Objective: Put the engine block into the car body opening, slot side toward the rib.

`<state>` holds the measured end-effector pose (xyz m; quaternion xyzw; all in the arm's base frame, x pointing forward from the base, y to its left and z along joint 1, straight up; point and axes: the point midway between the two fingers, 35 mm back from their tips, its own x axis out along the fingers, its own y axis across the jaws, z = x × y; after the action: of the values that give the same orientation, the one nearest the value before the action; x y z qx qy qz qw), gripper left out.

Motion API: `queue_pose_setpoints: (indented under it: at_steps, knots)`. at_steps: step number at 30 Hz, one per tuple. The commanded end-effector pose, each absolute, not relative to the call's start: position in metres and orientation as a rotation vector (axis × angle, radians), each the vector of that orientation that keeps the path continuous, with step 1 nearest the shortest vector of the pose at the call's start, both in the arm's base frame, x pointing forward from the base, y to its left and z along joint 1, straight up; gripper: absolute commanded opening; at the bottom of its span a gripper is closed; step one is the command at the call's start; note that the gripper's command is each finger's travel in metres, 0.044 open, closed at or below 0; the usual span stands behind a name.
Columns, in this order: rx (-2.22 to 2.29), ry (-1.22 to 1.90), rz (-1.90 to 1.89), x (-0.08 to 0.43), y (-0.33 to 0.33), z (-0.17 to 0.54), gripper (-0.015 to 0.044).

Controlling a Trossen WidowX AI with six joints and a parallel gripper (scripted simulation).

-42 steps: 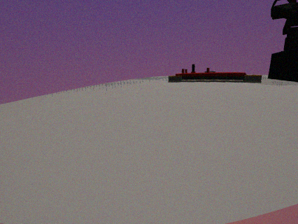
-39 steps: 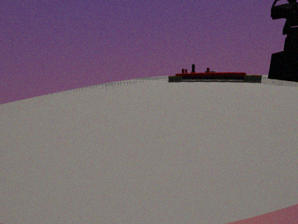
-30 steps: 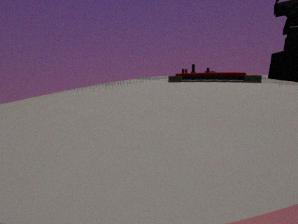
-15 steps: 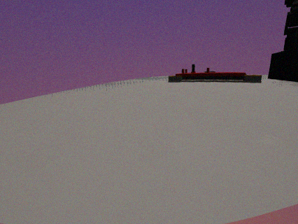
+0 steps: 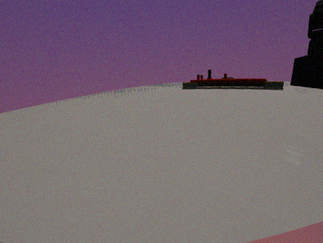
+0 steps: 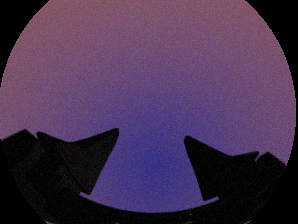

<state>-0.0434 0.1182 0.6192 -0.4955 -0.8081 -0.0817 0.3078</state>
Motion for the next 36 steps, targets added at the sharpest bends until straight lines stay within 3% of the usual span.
queue_pose_setpoints:
  at_steps: [1,18,36]
  knots:
    - [-1.348,-2.049,-0.097,-0.016,0.139,0.613,0.0440]
    - [-1.440,-1.598,0.261,0.098,0.187,0.577,0.0440]
    - [-1.403,-1.005,0.542,0.225,0.193,0.504,0.0440]
